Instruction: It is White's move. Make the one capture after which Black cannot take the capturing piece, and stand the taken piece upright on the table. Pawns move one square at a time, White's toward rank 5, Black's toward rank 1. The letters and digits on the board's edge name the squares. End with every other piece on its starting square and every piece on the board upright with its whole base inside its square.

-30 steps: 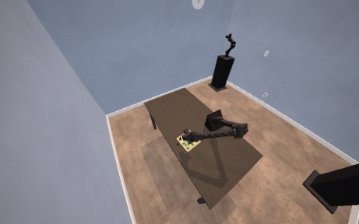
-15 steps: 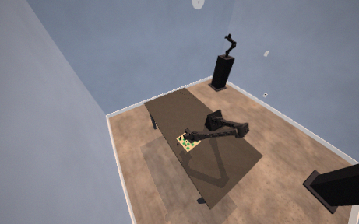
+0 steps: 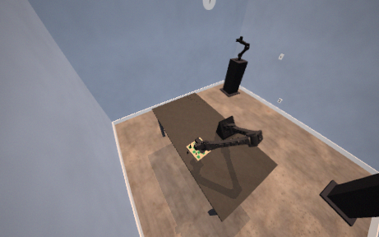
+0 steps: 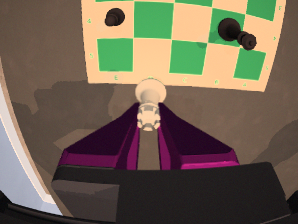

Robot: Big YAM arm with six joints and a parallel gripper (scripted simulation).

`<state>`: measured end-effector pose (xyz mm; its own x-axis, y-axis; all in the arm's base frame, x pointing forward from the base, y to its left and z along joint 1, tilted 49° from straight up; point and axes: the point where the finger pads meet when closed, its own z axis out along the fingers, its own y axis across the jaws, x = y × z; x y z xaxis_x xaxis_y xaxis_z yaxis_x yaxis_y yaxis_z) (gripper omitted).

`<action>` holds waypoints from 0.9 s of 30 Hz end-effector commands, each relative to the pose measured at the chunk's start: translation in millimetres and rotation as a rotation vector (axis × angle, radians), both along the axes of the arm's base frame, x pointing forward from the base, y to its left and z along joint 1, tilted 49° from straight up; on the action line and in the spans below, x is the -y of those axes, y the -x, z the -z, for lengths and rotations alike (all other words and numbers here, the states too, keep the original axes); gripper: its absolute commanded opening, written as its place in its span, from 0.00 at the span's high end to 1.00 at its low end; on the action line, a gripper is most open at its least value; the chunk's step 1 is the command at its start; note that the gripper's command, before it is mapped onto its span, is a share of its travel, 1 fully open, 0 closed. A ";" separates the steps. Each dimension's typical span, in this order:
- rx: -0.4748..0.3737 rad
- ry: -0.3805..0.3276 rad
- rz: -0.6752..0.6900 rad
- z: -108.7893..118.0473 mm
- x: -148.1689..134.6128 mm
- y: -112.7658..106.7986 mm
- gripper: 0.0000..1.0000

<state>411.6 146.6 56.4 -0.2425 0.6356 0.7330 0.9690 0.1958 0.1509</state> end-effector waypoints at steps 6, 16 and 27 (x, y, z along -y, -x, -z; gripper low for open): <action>-0.036 0.002 0.017 27.7 -24.4 2.8 1.00; -0.036 0.005 0.017 51.1 -49.8 5.8 1.00; -0.039 0.004 0.033 51.9 -45.9 1.7 1.00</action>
<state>408.2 195.7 9.6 -0.2214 0.6371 0.7383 0.9739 0.1837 0.1335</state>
